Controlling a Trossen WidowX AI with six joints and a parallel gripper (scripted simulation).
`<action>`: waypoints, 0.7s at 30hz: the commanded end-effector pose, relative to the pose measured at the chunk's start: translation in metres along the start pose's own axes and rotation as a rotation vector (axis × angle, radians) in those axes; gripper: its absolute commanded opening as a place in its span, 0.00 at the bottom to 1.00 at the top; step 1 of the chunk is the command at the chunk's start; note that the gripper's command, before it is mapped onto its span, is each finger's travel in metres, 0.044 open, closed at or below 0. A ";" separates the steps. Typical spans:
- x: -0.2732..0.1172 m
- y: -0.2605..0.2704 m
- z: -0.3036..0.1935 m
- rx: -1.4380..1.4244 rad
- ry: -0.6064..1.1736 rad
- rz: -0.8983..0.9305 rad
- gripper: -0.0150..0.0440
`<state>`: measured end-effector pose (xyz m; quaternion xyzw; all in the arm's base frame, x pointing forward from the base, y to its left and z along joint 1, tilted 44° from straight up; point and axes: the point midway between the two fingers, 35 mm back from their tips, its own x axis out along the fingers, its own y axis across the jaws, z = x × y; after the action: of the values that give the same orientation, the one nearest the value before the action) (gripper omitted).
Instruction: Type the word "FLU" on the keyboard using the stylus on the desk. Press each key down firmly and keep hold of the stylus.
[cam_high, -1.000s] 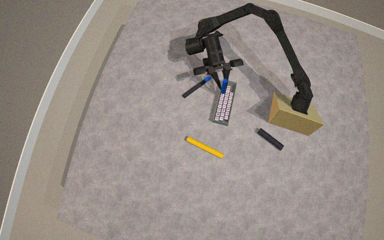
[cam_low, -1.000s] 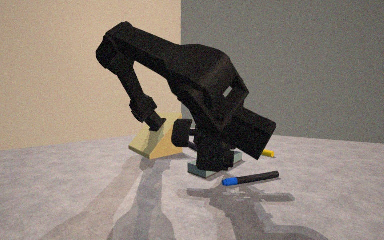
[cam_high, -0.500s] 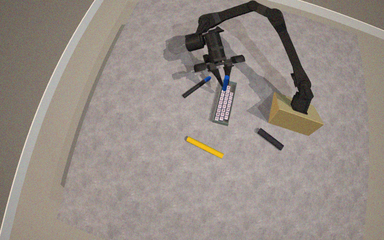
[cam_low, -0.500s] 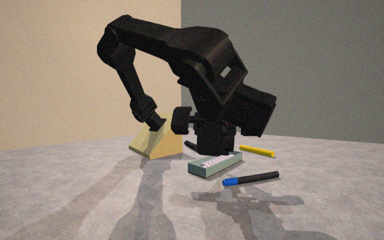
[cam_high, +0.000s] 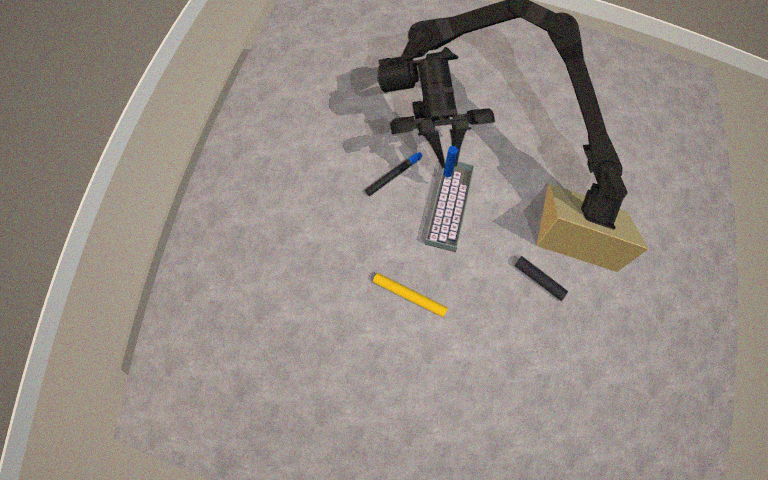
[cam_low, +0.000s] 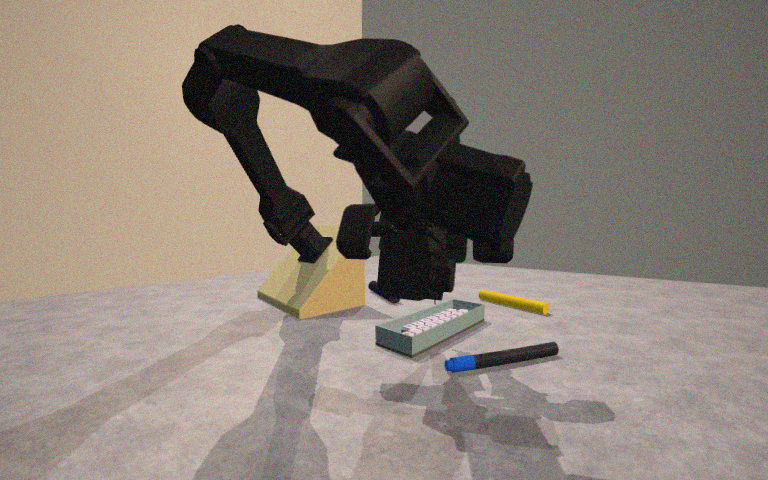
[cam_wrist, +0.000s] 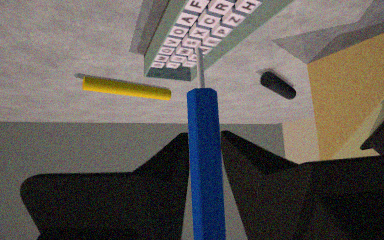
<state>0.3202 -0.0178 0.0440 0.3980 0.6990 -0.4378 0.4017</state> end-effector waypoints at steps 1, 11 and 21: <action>-0.004 -0.005 -0.002 0.057 0.002 0.079 0.28; -0.012 -0.013 -0.006 0.165 0.007 0.260 0.25; -0.017 -0.019 -0.008 0.220 0.016 0.359 0.25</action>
<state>0.3103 -0.0199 0.0674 0.5508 0.5750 -0.4297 0.4259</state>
